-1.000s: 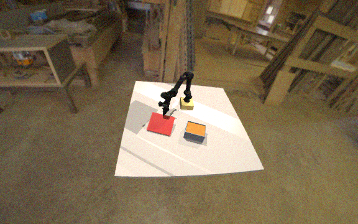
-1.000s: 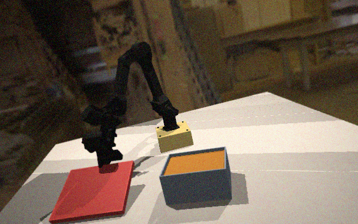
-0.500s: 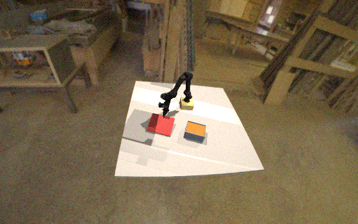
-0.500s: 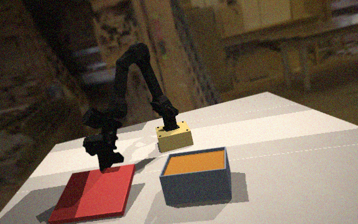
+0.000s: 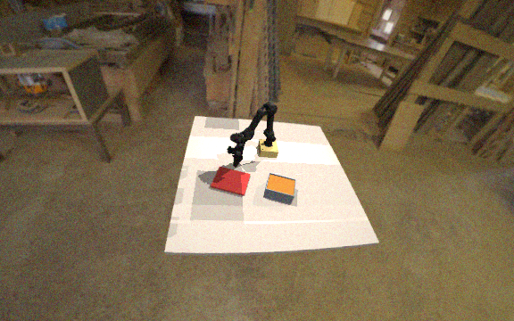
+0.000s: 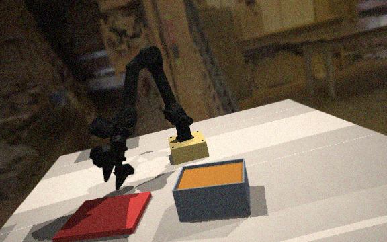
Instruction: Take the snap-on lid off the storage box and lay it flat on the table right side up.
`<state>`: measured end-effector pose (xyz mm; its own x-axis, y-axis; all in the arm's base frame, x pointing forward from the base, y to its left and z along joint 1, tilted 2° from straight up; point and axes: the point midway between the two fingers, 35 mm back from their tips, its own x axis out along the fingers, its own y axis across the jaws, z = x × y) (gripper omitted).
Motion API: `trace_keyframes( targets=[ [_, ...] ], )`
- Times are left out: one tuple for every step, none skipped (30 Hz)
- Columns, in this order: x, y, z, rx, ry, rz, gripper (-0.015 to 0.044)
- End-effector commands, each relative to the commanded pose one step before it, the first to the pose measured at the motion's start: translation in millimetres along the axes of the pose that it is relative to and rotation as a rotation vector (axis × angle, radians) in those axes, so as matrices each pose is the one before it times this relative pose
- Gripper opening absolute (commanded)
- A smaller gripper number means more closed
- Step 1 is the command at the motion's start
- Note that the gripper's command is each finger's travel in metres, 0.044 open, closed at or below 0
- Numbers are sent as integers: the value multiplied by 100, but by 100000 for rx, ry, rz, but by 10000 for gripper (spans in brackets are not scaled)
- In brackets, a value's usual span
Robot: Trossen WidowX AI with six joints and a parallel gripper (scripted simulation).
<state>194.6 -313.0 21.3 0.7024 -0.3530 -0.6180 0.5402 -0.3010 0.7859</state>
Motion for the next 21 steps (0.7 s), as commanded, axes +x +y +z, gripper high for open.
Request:
trace_keyframes(
  targets=[
    [-559, -356, -77, -331, 206, 186, 432],
    [-152, -133, 1, 0, -1, -16, 440],
    [-153, -133, 1, 0, -1, -16, 440],
    [-153, -133, 1, 0, -1, -16, 440],
    [-153, -133, 1, 0, -1, -16, 440],
    [-153, -133, 1, 0, -1, -16, 440],
    [-153, -133, 1, 0, -1, -16, 440],
    [-153, -133, 1, 0, -1, -16, 440],
    [-153, -133, 1, 0, -1, -16, 440],
    [-153, -133, 1, 0, -1, -16, 440],
    [-153, -133, 1, 0, -1, -17, 440],
    [-153, -133, 1, 0, -1, -17, 440],
    [-153, -133, 1, 0, -1, -17, 440],
    [-153, -133, 1, 0, -1, -17, 440],
    [-153, -133, 1, 0, -1, -17, 440],
    [-153, -133, 1, 0, -1, -17, 440],
    [-153, -133, 1, 0, -1, -17, 440],
    [-153, -133, 1, 0, -1, -17, 440],
    [-153, -133, 1, 0, -1, -17, 440],
    [-153, -133, 1, 0, -1, -17, 440],
    [-153, -133, 1, 0, -1, -17, 440]
  ],
)
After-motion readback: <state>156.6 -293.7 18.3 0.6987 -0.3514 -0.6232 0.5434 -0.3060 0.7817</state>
